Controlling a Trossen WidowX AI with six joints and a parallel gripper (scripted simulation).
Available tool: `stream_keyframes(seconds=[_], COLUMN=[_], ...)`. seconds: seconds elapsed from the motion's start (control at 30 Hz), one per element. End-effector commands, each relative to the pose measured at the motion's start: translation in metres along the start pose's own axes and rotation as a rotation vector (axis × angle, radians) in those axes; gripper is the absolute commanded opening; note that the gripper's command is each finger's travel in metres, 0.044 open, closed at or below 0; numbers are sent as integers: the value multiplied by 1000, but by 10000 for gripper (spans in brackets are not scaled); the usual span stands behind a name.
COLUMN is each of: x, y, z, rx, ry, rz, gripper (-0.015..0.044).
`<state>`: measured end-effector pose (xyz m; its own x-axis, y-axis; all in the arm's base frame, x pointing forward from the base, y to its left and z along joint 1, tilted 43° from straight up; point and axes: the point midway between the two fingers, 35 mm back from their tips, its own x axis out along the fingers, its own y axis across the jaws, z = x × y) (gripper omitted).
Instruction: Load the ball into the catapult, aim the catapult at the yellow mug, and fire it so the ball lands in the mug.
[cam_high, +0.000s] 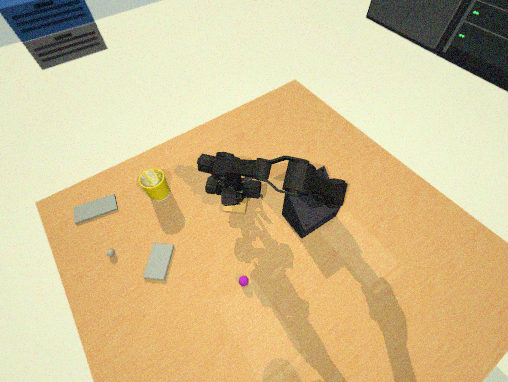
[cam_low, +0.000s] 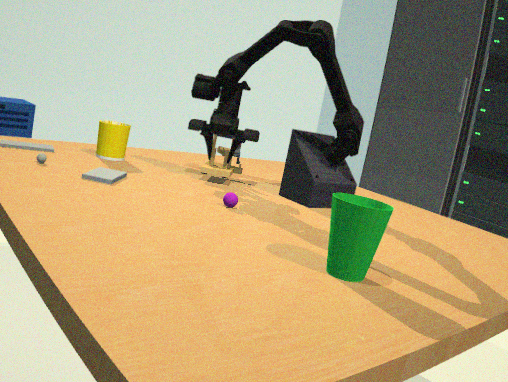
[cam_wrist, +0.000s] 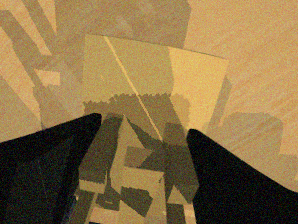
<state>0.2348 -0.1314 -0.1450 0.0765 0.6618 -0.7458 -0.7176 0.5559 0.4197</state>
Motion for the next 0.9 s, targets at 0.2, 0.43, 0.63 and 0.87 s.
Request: stream_keyframes(seconds=[0.2,0.43,0.63,0.87], x=[17,18,18,18], y=[-1,0,0,0], z=[0,0,0,0], rx=[3,0,0,0], ry=[-4,-1,-1,-1], rz=[-3,0,0,0], gripper=[0,0,79,263])
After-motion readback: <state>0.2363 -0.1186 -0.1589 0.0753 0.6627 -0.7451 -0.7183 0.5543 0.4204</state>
